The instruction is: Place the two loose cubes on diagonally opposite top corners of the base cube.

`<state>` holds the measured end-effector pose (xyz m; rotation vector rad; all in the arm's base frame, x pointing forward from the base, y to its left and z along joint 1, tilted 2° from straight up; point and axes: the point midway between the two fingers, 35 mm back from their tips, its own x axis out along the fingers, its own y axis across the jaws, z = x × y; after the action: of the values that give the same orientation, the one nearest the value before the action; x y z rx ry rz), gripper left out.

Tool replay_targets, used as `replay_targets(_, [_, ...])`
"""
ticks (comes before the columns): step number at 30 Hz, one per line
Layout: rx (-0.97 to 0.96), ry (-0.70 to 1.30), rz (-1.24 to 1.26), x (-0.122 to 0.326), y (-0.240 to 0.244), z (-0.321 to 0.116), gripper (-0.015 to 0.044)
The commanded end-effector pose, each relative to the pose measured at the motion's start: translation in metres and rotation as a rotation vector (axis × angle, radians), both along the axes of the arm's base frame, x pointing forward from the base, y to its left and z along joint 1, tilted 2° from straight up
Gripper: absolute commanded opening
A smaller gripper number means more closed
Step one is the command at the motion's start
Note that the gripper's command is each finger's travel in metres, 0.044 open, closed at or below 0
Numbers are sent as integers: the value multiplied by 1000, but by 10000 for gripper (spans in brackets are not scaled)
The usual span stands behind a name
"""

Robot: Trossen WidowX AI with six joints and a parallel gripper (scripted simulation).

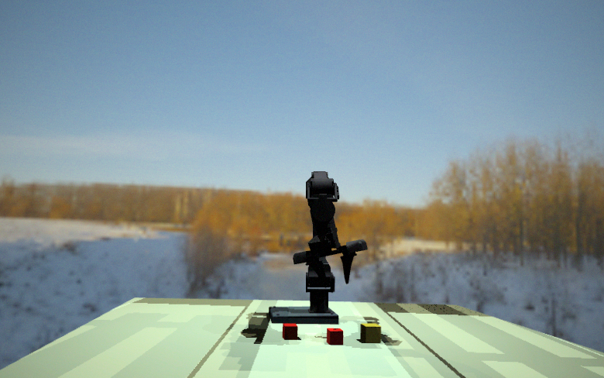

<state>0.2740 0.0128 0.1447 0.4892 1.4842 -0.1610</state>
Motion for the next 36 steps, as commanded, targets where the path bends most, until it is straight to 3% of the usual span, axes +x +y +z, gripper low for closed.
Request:
replay_targets(1, [-50, 65, -313, 5, -33, -2, 265])
replay_targets(11, [-153, 143, -1003, 4, -105, -1, 265])
replay_targets(20, [-155, 143, -1015, 4, -107, -2, 265])
replay_targets(28, [-155, 143, -1015, 6, -109, -58, 265])
replay_targets(36, [-155, 143, -1015, 6, -110, -72, 265])
